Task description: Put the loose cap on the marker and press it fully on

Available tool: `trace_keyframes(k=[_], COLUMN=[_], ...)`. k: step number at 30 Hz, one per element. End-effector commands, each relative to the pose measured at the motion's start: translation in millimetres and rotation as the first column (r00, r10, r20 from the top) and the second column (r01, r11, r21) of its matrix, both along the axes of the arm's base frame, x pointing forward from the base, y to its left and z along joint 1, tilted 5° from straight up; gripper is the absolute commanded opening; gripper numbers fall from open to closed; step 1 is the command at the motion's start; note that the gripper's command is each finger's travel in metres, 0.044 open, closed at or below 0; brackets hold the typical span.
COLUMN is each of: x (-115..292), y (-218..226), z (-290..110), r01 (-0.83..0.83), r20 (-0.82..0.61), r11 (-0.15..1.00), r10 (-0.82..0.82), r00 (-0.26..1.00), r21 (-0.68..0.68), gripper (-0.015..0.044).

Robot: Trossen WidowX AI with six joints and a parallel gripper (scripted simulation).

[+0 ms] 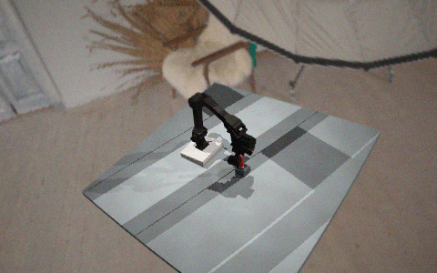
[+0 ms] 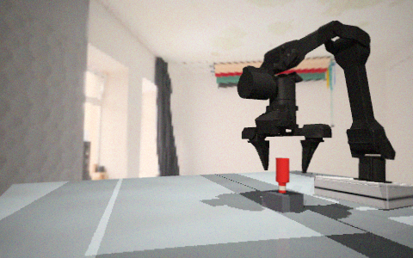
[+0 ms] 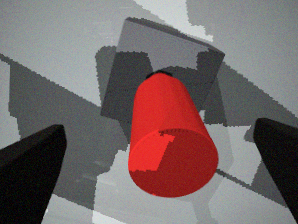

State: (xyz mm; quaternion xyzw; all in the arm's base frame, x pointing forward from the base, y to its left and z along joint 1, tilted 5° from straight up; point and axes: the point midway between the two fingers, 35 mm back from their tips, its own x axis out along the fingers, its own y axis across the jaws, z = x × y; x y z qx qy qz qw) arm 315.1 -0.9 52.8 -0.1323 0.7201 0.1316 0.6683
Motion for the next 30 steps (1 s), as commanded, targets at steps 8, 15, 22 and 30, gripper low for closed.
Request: trace_keyframes(k=[8, 15, 22, 30], x=[5.9, 5.9, 5.9, 5.9], y=[1.2, 1.3, 1.3, 1.3], z=[67.2, 58.2, 58.2, 58.2], r01=[0.0, 0.317, 0.317, 0.317], r20=[0.023, 0.033, 0.033, 0.033], r11=[1.0, 0.948, 0.948, 0.948], r10=[0.0, -0.317, -0.317, -0.317], r00=[1.0, 0.948, 0.948, 0.948], r21=[0.0, -0.015, -0.015, -0.015], gripper=[0.044, 0.0256, 0.0072, 0.0])
